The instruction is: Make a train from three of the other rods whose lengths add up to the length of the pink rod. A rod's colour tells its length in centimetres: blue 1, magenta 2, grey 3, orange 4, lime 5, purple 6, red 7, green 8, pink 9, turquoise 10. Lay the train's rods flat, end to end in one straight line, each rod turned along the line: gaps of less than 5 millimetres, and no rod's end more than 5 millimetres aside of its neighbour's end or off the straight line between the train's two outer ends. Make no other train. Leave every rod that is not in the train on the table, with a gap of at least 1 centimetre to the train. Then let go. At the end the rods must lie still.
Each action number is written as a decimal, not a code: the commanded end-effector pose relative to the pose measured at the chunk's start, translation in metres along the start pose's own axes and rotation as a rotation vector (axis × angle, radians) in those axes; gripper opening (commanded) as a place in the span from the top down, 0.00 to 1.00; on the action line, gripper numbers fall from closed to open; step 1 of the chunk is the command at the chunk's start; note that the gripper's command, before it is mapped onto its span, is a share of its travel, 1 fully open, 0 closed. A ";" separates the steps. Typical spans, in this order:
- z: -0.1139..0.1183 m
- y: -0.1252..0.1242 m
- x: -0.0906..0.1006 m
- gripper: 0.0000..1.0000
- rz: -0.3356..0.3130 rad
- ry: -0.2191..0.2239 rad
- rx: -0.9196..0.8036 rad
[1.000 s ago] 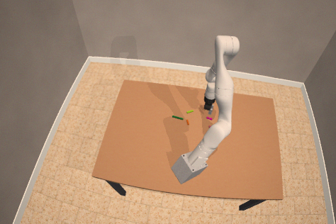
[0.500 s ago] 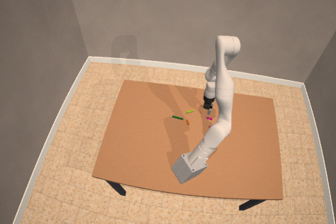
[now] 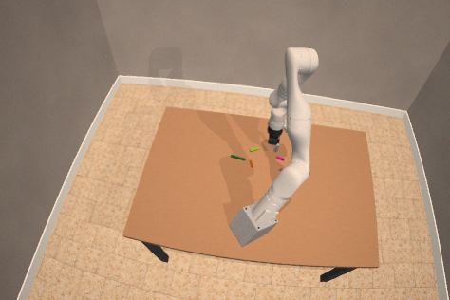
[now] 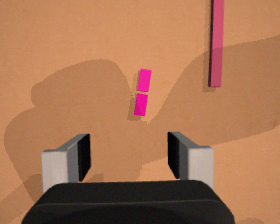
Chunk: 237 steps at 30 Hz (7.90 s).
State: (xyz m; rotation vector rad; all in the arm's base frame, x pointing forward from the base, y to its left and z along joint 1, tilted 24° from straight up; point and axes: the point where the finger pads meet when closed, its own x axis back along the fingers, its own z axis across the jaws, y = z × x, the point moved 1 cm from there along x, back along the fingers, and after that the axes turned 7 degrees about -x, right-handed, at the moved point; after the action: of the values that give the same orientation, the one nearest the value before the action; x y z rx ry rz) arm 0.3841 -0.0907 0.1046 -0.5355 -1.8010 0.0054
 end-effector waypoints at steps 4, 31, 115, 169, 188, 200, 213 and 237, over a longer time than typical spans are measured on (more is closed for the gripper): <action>-0.008 0.078 -0.013 0.00 0.003 -0.001 0.370; -0.004 0.113 -0.019 0.46 0.002 0.000 0.537; -0.006 0.113 -0.071 0.46 0.000 0.001 0.539; -0.007 0.114 -0.071 0.46 0.000 0.001 0.539; -0.007 0.114 -0.071 0.46 0.000 0.001 0.539; -0.007 0.114 -0.072 0.46 0.000 0.001 0.539; -0.007 0.114 -0.080 0.46 0.000 0.001 0.539; -0.007 0.114 -0.088 0.46 0.000 0.001 0.539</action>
State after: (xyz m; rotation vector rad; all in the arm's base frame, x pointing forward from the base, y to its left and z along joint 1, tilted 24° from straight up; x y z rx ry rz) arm 0.4476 -0.0229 -0.0057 -0.1482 -1.7043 0.4764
